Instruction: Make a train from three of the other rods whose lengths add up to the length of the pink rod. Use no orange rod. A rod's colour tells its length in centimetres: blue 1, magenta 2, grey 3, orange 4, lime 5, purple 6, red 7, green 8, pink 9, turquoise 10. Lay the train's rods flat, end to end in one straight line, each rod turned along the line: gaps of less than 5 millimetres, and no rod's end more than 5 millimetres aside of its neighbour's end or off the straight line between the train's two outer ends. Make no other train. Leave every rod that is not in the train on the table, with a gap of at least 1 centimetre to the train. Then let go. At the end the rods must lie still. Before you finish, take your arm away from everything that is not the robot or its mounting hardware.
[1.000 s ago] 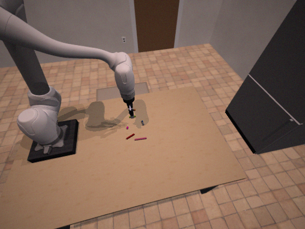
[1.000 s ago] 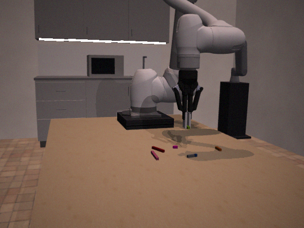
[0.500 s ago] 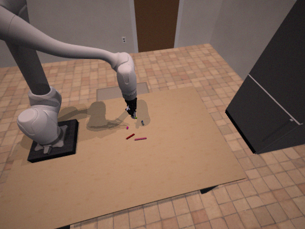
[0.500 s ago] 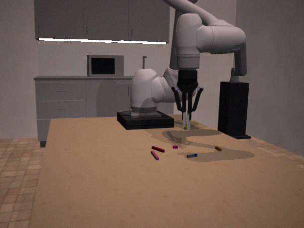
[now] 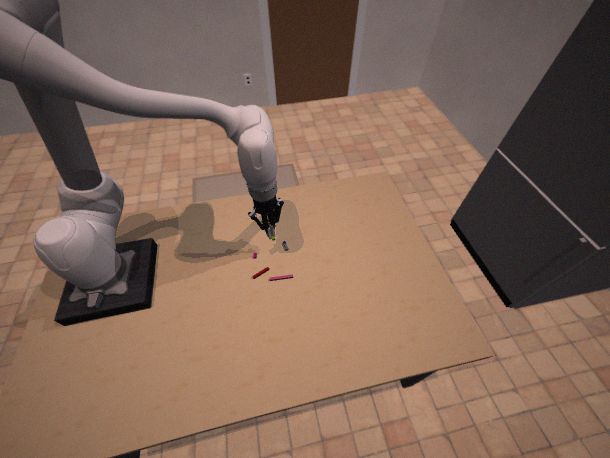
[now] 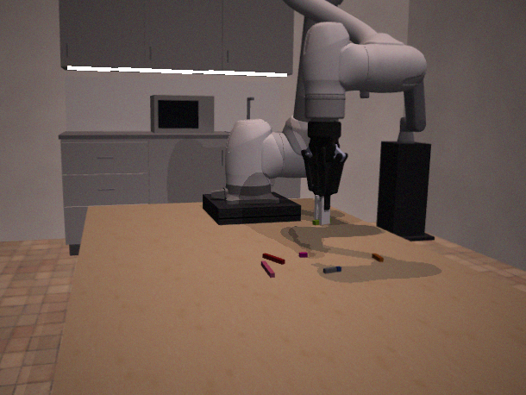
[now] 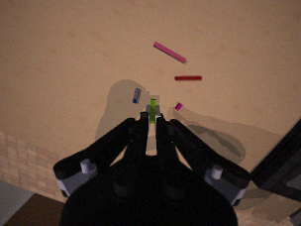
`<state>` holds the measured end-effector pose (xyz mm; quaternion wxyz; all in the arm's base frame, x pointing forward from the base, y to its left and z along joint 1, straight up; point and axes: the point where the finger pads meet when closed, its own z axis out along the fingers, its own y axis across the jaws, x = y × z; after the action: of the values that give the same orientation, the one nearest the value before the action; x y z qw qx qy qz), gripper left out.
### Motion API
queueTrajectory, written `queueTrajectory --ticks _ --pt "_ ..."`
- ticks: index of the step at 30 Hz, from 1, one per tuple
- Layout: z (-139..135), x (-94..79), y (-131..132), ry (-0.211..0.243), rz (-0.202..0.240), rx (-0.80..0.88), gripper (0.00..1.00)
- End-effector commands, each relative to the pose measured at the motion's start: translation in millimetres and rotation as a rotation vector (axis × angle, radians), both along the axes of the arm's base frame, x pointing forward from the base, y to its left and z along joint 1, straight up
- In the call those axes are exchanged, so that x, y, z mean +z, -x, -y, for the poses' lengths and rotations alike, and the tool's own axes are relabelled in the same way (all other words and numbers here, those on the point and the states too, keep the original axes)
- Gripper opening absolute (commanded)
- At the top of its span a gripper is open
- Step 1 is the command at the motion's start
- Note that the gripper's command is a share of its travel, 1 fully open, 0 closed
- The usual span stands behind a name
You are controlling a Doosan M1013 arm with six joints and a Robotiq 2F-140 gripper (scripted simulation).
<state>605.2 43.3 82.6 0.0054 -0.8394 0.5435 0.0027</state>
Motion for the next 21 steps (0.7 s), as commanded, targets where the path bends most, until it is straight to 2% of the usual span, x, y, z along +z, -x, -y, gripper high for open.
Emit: queueTrajectory --ticks 1,3,5,6,20,21 --pt "1 0.2 -3 0.012 -0.002 -0.167 0.03" --pt "2 0.2 -5 0.012 -0.003 -0.249 0.03" --pt "2 0.2 -5 0.012 -0.003 -0.249 0.03" --pt "3 0.2 -6 0.012 -0.003 -0.354 0.03" --pt "9 0.3 -17 0.011 -0.007 -0.913 0.03" --pt "9 0.3 -17 0.011 -0.007 -0.913 0.03"
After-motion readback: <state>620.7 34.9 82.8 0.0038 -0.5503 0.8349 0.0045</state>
